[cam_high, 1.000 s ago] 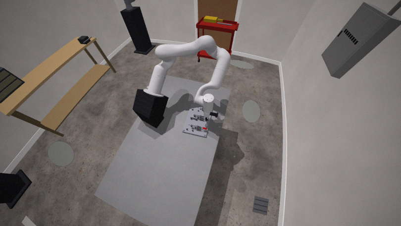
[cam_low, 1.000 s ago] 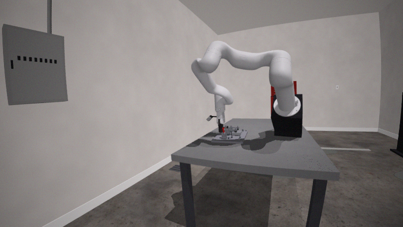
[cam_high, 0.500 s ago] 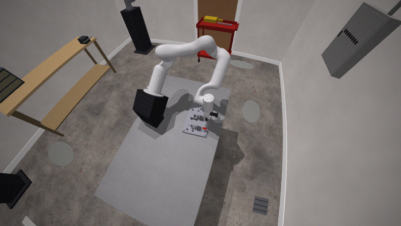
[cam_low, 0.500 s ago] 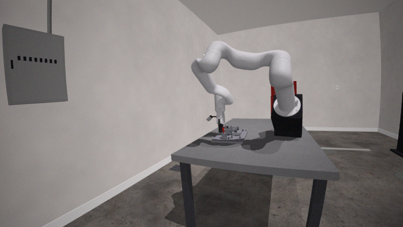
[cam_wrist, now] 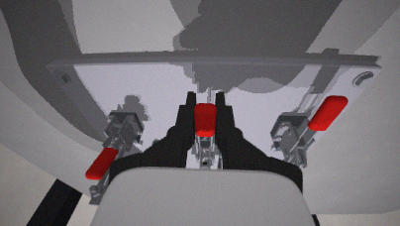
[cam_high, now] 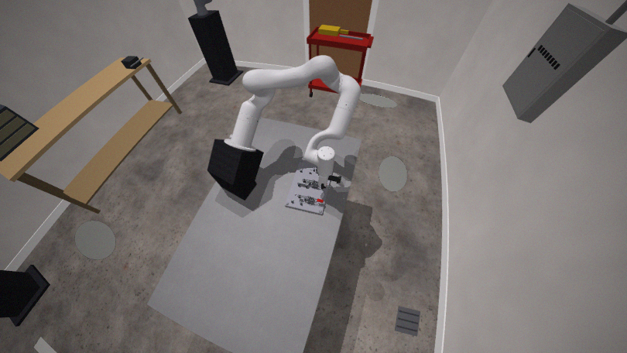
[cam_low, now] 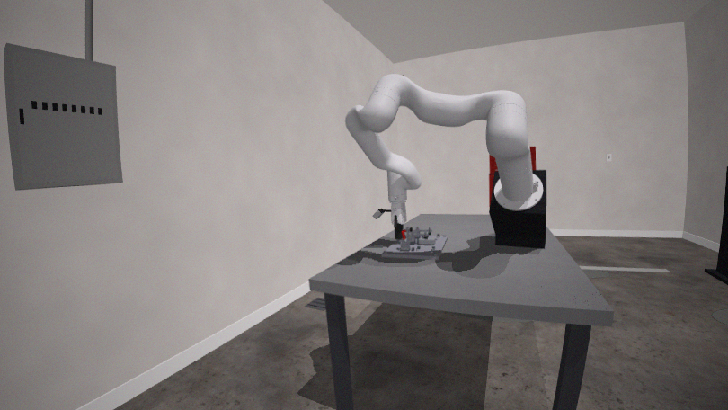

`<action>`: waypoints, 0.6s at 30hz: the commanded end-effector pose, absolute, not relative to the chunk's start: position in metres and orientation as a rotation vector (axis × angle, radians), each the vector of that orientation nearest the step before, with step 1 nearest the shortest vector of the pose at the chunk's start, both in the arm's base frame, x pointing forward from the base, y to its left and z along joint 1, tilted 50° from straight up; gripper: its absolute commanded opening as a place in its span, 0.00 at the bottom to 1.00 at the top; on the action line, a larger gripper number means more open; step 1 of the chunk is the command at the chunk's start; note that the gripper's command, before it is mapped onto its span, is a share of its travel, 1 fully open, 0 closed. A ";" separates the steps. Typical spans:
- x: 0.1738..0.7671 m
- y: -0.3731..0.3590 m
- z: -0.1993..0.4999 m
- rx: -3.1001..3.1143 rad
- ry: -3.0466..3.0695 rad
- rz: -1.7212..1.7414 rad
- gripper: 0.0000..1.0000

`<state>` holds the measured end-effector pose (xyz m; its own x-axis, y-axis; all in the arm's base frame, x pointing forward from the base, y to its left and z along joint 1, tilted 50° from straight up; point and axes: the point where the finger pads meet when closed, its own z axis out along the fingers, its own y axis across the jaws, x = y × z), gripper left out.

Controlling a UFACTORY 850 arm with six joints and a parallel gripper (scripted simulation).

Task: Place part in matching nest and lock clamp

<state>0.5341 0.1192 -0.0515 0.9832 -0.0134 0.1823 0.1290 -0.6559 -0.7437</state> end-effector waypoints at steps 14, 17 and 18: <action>0.536 0.121 -0.053 -2.277 -0.080 -0.217 0.00; 0.536 0.121 -0.053 -2.277 -0.080 -0.217 0.00; 0.536 0.121 -0.053 -2.277 -0.080 -0.217 0.00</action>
